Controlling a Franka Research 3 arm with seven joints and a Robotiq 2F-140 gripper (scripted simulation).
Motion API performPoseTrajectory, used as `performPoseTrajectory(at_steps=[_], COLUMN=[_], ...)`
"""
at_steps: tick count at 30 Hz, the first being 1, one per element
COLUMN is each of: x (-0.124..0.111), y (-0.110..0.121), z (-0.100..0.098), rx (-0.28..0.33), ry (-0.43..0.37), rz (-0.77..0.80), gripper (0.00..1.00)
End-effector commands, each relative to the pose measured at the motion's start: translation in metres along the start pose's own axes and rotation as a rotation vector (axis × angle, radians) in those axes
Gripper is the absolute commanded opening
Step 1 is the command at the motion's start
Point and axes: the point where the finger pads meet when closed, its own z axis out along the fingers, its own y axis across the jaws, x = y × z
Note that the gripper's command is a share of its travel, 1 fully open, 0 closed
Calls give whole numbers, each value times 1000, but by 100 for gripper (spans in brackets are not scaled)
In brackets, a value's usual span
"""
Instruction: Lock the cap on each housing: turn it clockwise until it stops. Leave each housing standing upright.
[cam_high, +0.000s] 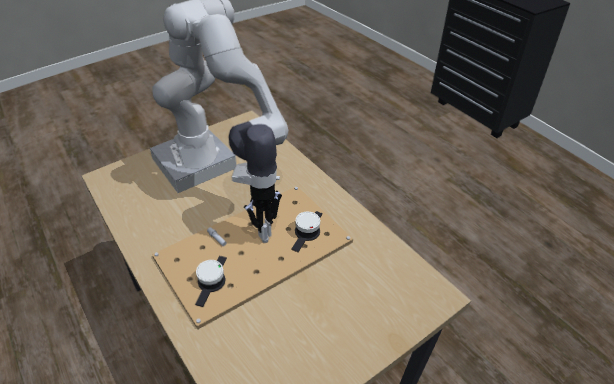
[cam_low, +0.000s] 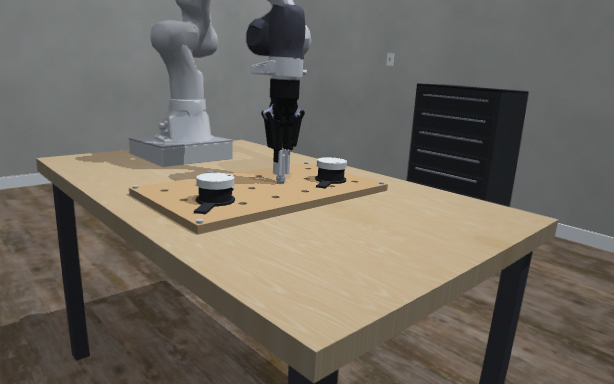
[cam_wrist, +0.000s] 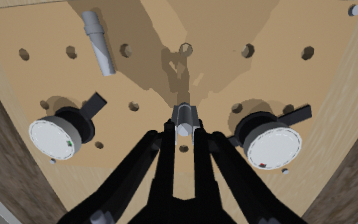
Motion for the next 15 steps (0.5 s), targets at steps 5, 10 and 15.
performPoseTrajectory(at_steps=[5, 10, 15], x=[-2, -2, -2], y=[0, 0, 0], z=[1, 1, 2], rx=[-2, -2, -2], ry=[-5, -5, -5], rz=[-1, -1, -1], gripper=[10, 10, 10])
